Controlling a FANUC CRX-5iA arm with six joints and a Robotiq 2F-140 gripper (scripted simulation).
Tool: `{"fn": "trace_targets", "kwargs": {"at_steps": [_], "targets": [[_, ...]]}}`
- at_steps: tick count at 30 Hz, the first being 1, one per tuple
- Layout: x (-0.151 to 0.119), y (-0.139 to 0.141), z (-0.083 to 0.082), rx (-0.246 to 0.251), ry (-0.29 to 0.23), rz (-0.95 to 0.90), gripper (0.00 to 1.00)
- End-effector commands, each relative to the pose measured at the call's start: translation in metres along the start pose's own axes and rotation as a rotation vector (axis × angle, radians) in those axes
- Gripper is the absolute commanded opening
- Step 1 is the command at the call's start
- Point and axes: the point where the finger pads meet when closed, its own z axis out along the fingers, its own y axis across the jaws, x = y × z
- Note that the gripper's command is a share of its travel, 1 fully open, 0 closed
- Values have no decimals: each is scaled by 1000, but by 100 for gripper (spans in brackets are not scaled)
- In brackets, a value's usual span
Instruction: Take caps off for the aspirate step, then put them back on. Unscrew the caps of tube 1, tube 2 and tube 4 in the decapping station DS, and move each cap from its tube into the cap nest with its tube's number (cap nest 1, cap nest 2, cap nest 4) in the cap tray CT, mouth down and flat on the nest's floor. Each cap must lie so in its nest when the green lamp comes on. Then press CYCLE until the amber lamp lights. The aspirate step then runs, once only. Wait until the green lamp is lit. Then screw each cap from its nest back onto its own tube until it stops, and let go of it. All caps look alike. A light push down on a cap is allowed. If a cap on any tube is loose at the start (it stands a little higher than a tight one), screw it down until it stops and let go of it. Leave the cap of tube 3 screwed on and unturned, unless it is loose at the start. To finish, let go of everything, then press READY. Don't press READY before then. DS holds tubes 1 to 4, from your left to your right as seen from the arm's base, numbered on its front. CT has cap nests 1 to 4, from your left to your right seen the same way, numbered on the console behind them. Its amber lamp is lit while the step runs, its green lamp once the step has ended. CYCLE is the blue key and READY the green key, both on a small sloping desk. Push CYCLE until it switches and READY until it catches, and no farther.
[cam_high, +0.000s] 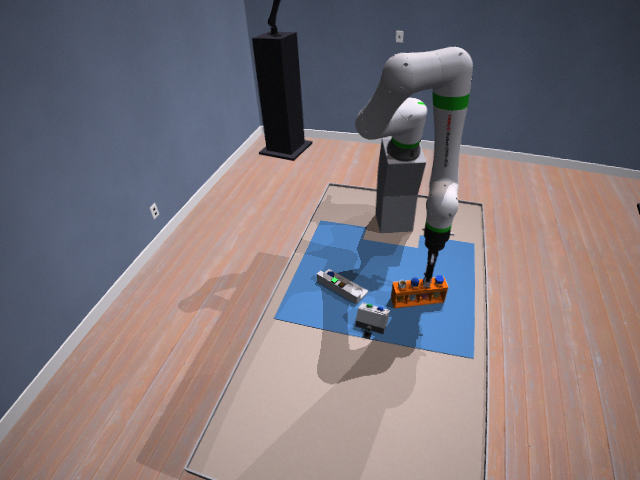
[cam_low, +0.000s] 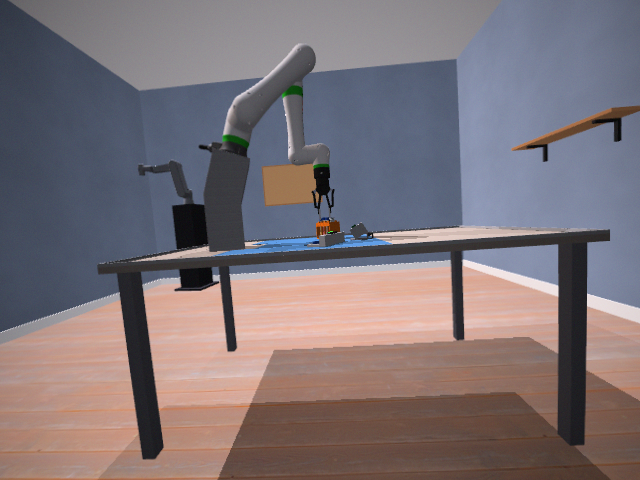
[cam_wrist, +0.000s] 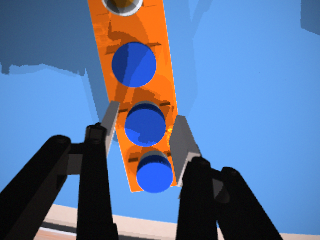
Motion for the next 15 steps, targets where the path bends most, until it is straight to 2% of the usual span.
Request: {"fn": "trace_targets", "kwargs": {"at_steps": [1,10,15], "targets": [[0,0,0,-1,0,1,35],[0,0,0,-1,0,1,35],[0,0,-1,-2,0,-199,35]]}}
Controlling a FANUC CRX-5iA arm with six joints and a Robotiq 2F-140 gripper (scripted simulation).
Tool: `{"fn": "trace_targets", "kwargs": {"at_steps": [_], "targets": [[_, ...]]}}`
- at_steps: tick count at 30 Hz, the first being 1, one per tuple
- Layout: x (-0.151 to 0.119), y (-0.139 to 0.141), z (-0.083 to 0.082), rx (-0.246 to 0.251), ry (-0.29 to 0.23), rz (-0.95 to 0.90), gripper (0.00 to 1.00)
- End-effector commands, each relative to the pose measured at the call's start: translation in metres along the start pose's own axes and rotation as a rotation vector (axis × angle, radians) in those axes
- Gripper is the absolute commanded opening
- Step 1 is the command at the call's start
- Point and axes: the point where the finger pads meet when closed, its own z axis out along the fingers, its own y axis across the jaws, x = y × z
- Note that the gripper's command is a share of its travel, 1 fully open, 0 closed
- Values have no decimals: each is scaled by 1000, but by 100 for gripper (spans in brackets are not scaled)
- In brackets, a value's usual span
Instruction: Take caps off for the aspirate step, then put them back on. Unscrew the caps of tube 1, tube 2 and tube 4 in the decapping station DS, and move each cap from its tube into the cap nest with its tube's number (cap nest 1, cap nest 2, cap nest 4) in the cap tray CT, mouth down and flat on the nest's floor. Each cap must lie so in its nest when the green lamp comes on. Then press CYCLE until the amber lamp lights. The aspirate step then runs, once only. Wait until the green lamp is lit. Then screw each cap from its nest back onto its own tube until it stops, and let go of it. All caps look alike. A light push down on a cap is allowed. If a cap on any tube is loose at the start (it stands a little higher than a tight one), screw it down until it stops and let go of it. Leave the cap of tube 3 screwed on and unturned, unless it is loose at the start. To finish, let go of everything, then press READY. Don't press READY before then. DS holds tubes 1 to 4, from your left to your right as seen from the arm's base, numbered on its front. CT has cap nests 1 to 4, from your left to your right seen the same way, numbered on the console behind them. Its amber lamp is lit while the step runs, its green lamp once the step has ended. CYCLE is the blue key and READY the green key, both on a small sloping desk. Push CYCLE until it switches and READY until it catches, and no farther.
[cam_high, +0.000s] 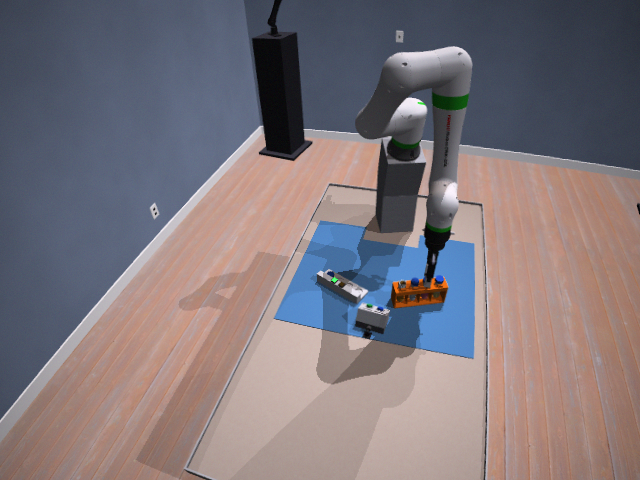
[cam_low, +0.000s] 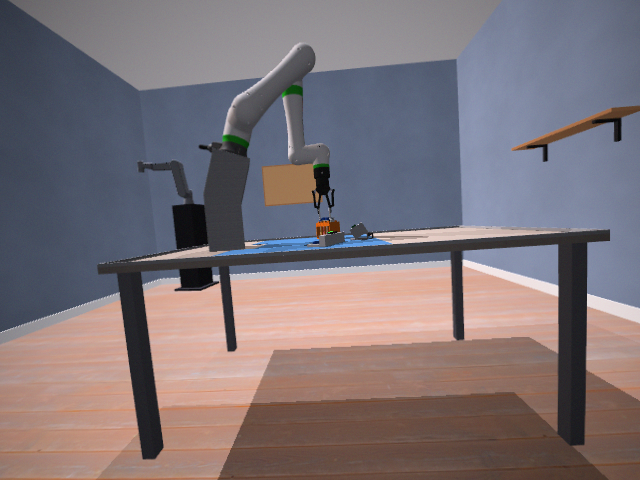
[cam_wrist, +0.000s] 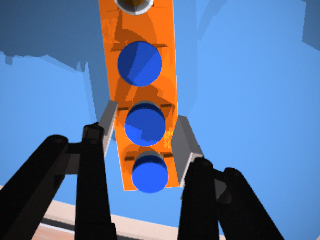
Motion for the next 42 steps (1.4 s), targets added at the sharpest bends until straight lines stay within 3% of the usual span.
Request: {"fn": "trace_targets", "kwargs": {"at_steps": [1,5,20,25,26,40,42], "targets": [[0,0,0,-2,-2,-155,35],[0,0,0,-2,-2,-235,35],[0,0,0,-1,-2,-831,35],[0,0,0,-1,-2,-831,35],[0,0,0,-1,-2,-831,0],[0,0,0,-1,-2,-831,0],[0,0,0,-2,-2,-731,0]]}}
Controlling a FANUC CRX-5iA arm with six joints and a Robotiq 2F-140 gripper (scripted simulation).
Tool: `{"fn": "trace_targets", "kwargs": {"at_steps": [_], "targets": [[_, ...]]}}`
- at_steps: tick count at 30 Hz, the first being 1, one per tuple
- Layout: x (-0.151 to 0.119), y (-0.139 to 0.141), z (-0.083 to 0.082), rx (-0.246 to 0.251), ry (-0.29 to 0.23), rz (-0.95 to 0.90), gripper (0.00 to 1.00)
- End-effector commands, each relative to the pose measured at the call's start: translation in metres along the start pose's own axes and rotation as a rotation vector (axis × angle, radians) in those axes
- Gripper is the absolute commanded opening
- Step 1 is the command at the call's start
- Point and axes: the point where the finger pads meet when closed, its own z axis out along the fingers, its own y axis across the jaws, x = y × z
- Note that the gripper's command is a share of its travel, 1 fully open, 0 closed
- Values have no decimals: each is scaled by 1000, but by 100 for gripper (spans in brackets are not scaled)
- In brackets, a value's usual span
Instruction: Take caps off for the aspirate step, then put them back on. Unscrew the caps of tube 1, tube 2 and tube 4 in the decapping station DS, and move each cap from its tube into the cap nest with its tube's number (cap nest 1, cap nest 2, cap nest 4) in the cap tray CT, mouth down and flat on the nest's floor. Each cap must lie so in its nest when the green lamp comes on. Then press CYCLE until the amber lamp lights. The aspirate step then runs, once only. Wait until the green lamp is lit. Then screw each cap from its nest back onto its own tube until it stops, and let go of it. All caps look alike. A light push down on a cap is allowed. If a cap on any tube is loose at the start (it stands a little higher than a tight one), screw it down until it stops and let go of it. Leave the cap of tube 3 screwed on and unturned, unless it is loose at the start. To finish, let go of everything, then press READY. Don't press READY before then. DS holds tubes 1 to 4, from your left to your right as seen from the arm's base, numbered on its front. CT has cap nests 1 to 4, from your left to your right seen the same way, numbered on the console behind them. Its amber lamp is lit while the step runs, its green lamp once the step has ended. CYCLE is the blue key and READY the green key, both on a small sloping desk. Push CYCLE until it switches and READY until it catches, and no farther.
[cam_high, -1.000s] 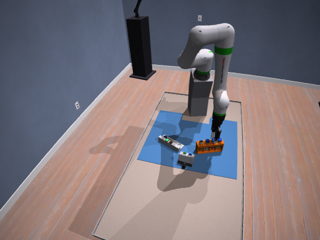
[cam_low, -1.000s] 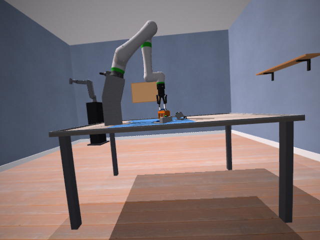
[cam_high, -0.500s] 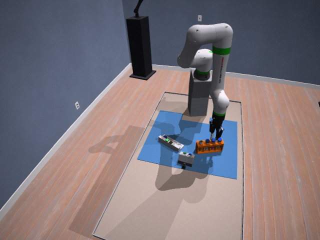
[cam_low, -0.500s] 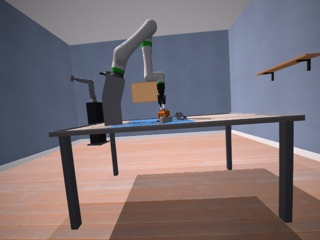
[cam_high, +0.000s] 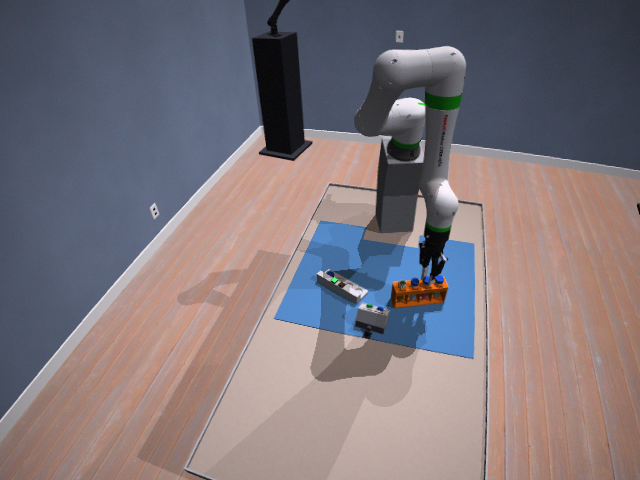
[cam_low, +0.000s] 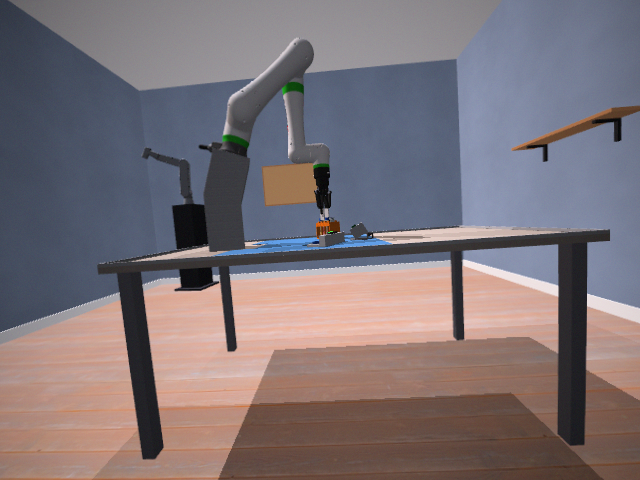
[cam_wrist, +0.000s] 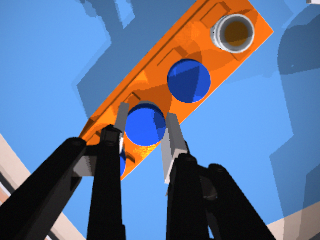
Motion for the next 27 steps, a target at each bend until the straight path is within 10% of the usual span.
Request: {"fn": "trace_targets", "kwargs": {"at_steps": [1,21,27], "targets": [[0,0,0,-2,-1,137,0],[0,0,0,-3,0,1035,0],[0,0,0,-3,0,1035,0]]}}
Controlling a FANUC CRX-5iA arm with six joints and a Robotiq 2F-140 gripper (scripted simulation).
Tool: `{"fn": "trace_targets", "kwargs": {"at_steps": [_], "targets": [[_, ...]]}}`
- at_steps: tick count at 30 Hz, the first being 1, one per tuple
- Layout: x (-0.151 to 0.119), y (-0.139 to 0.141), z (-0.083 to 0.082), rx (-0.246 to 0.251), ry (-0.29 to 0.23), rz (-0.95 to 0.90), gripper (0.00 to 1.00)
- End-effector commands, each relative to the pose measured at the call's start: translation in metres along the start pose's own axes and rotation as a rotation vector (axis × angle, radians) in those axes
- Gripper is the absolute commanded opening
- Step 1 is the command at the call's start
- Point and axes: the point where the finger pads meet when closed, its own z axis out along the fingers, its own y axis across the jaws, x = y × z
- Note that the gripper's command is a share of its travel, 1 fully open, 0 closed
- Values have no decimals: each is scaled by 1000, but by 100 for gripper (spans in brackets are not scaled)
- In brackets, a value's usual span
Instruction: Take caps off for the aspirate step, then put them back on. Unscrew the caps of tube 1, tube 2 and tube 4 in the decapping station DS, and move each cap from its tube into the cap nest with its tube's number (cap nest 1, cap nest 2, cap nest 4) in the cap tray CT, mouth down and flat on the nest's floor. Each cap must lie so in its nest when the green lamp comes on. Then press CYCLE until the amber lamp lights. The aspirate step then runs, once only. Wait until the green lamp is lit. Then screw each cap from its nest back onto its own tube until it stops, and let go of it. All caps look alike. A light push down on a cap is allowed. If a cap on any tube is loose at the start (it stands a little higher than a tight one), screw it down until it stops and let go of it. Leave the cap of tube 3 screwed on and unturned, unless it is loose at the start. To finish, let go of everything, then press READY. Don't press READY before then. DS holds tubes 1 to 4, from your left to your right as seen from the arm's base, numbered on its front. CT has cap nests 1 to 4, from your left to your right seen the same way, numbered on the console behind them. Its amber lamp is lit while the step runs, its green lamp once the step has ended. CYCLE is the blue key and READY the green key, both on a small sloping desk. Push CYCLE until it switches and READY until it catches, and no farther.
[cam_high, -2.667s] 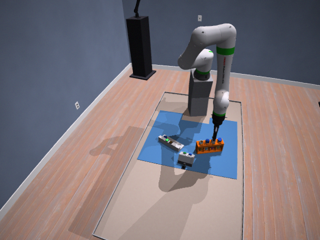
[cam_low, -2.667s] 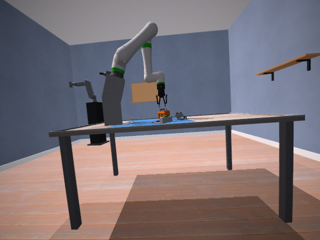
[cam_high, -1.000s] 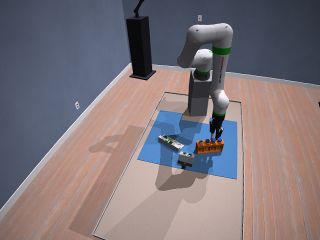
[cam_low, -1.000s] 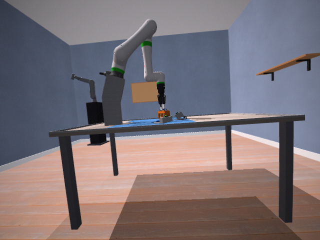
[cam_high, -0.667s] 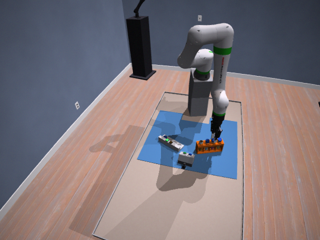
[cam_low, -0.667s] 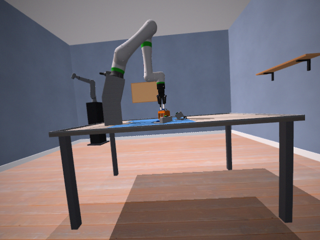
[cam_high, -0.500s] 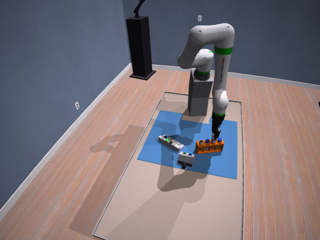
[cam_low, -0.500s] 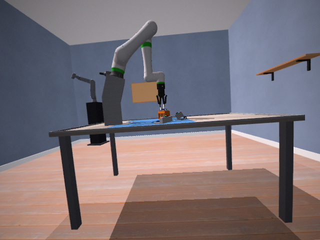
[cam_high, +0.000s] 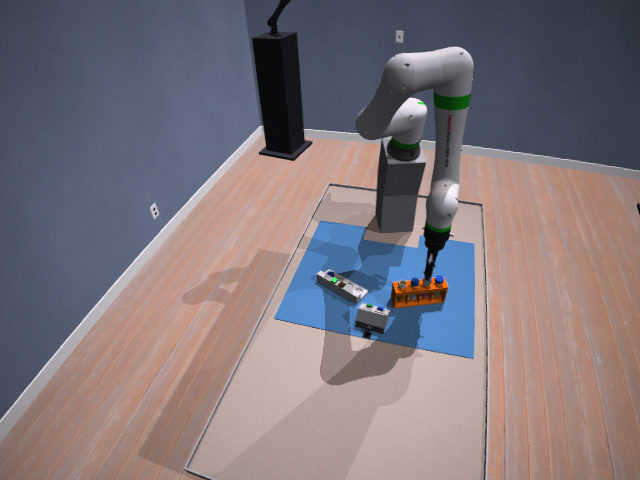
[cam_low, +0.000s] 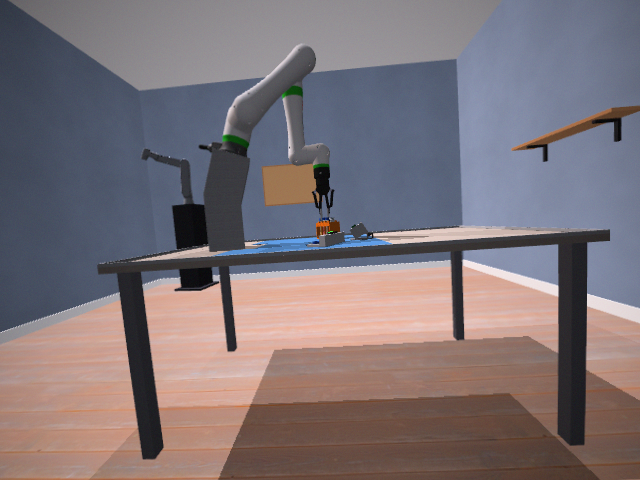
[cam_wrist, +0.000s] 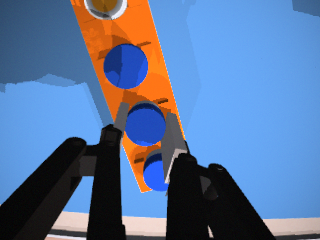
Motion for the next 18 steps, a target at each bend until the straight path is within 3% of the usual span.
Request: {"fn": "trace_targets", "kwargs": {"at_steps": [1,13,18], "targets": [[0,0,0,-1,3,8,35],[0,0,0,-1,3,8,35],[0,0,0,-2,3,-192,35]]}}
